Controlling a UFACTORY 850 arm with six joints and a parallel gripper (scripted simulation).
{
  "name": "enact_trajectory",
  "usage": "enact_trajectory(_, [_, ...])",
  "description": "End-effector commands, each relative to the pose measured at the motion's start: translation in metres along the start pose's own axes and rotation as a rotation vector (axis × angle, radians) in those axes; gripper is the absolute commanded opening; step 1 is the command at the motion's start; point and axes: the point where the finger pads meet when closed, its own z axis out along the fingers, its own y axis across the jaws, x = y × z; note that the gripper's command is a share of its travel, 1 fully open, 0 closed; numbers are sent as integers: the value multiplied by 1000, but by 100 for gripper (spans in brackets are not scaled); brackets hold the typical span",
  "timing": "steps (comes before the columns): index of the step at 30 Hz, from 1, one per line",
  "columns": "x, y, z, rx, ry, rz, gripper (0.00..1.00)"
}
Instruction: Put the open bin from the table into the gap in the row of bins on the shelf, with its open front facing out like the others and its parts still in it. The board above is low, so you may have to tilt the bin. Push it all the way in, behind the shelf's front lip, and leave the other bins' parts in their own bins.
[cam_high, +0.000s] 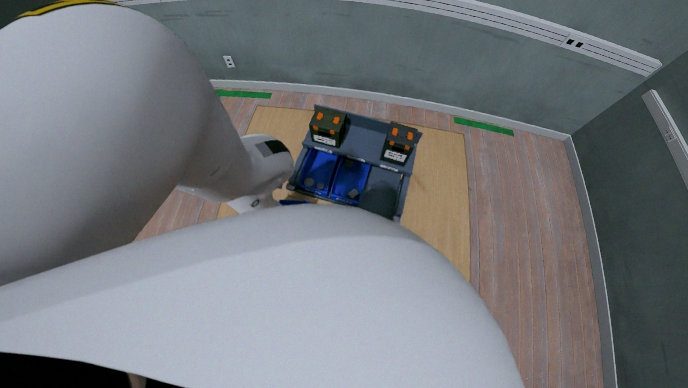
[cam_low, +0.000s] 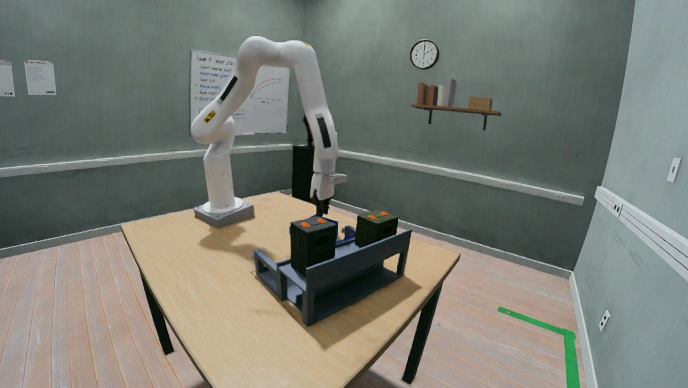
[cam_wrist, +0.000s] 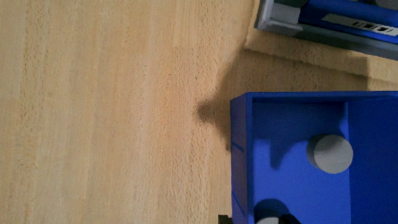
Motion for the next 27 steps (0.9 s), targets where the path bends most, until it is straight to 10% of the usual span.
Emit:
enact_trajectory(1, [1,0,-2,1,1,0,29])
enact_trajectory(27, [1,0,-5,1,2,0,29])
